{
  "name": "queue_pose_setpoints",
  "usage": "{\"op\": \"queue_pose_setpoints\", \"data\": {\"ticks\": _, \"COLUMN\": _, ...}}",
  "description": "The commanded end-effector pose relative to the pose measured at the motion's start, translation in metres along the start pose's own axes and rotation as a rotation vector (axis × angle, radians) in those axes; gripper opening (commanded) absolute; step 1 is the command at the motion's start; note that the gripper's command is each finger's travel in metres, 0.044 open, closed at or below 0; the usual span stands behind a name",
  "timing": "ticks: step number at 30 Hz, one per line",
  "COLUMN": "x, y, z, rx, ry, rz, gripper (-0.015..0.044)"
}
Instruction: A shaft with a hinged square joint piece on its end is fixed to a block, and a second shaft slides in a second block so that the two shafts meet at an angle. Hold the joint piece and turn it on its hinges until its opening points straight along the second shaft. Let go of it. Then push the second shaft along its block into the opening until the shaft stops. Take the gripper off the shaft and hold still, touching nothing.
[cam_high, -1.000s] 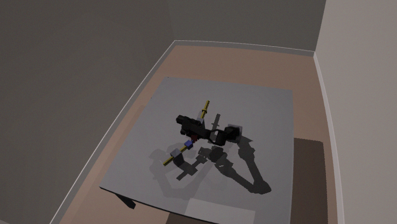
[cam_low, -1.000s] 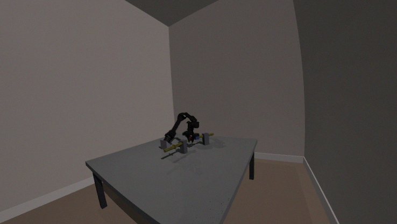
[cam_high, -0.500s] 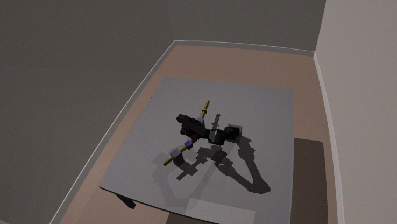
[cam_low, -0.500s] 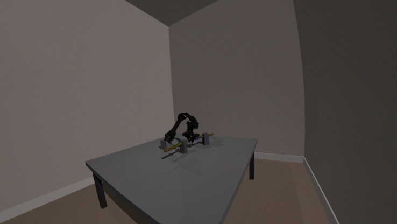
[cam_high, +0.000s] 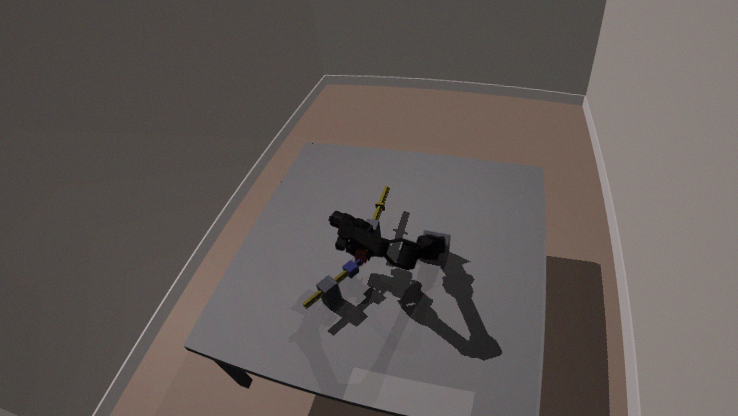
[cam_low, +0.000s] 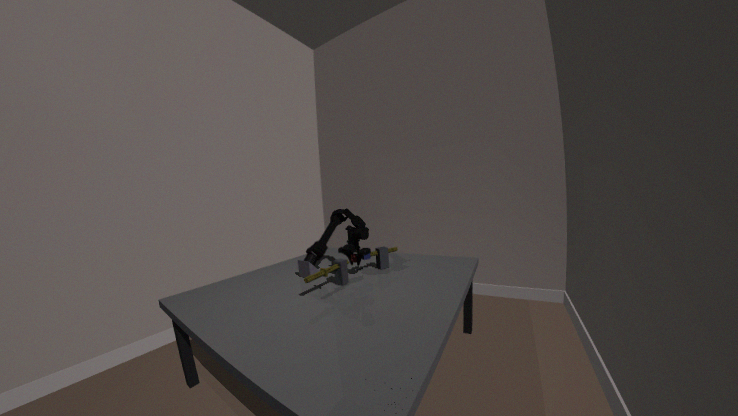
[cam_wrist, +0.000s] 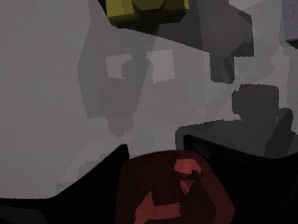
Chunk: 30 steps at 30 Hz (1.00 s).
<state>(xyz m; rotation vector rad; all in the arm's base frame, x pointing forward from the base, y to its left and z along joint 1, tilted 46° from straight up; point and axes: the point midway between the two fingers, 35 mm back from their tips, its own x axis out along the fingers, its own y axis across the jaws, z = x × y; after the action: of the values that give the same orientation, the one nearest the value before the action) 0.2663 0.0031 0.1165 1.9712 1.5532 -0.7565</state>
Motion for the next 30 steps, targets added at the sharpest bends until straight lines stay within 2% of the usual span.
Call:
{"op": "queue_pose_setpoints", "data": {"ticks": 1, "x": -0.0001, "y": 0.0000, "z": 0.0000, "rx": 0.000, "ry": -0.001, "rz": 0.000, "gripper": 0.0000}}
{"op": "queue_pose_setpoints", "data": {"ticks": 5, "x": -0.0001, "y": 0.0000, "z": 0.0000, "rx": 0.000, "ry": -0.001, "rz": 0.000, "gripper": 0.0000}}
{"op": "queue_pose_setpoints", "data": {"ticks": 10, "x": -0.0001, "y": 0.0000, "z": 0.0000, "rx": 0.000, "ry": -0.001, "rz": 0.000, "gripper": 0.0131}}
{"op": "queue_pose_setpoints", "data": {"ticks": 13, "x": -0.0001, "y": 0.0000, "z": 0.0000, "rx": 0.000, "ry": -0.001, "rz": 0.000, "gripper": 0.0147}}
{"op": "queue_pose_setpoints", "data": {"ticks": 24, "x": -0.0001, "y": 0.0000, "z": 0.0000, "rx": 0.000, "ry": -0.001, "rz": 0.000, "gripper": 0.0436}}
{"op": "queue_pose_setpoints", "data": {"ticks": 30, "x": -0.0001, "y": 0.0000, "z": 0.0000, "rx": 0.000, "ry": -0.001, "rz": 0.000, "gripper": 0.0440}}
